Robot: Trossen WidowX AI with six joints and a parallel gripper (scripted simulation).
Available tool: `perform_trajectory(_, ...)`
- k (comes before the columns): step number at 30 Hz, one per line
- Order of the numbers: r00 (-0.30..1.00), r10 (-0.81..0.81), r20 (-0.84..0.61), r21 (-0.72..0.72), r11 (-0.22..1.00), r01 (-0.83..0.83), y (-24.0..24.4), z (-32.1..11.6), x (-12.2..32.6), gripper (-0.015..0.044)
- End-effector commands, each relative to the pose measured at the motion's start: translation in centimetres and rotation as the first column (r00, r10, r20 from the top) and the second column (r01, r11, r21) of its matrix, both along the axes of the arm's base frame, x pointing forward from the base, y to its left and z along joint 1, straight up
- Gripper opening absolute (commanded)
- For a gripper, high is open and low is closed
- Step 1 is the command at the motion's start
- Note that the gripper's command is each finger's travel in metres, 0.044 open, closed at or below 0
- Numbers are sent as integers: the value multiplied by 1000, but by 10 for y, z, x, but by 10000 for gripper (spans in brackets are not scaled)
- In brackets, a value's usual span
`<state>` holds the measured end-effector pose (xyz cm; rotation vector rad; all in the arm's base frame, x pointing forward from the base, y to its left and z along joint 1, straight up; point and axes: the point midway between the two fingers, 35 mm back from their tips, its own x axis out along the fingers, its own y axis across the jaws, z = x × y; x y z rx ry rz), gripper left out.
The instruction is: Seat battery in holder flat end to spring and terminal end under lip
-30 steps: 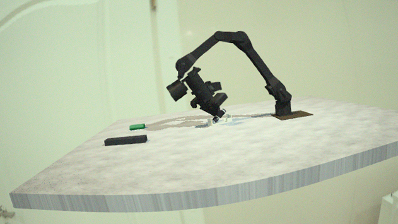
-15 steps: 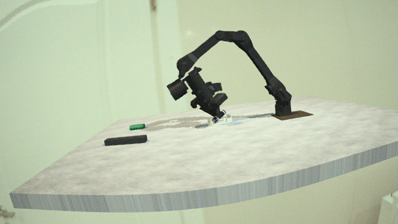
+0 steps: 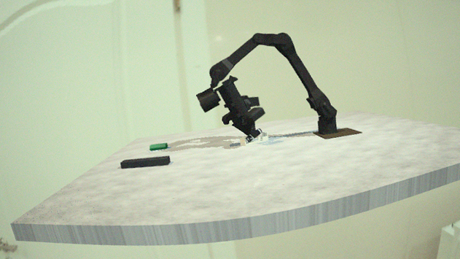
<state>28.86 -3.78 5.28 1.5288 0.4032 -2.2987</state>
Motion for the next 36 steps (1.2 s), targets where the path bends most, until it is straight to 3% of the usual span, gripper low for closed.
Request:
perform_trajectory(1, 999, -1, 41, 25, 1000, 0, 1, -1, 2, 59)
perform_trajectory(36, 973, -9, 229, 134, 991, -22, -3, -7, -5, 59)
